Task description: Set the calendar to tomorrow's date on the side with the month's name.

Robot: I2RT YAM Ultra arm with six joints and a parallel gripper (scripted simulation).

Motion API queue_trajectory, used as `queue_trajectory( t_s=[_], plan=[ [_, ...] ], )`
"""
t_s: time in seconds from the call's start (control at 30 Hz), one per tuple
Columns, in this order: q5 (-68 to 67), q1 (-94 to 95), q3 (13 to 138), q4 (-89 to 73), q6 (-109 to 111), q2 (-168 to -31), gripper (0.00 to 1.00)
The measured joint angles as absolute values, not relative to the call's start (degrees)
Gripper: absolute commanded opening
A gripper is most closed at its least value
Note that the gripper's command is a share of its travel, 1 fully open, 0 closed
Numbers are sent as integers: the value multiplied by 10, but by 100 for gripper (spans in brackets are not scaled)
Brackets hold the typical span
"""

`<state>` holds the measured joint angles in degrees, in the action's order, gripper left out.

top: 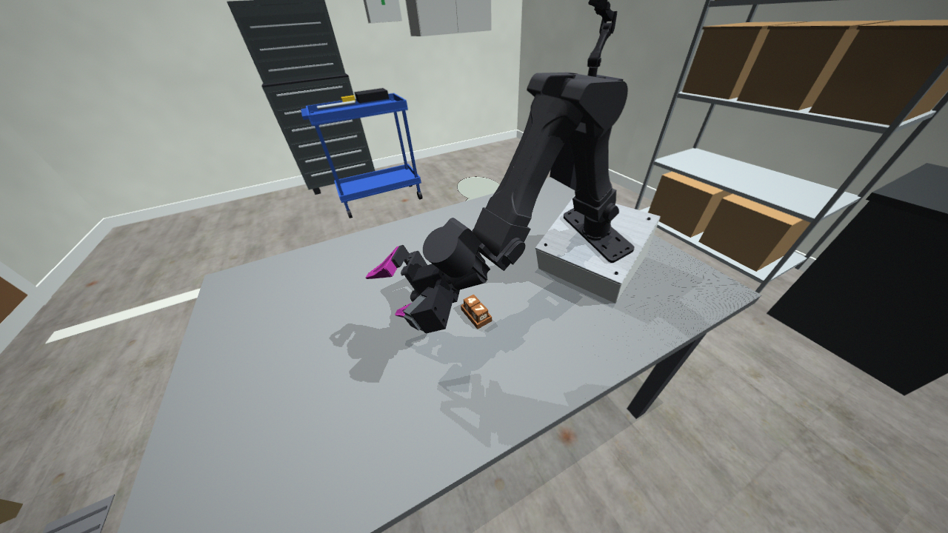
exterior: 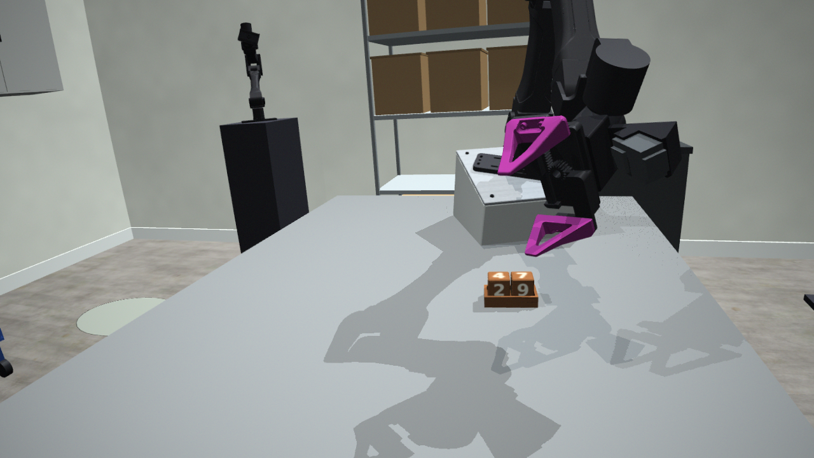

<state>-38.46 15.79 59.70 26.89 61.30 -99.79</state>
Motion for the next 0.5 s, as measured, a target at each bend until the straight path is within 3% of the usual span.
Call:
queue_trajectory(
  t_s=[0.5],
  plan=[
    [-178, 57, 652, -92, 424, -959, 100]
  ],
)
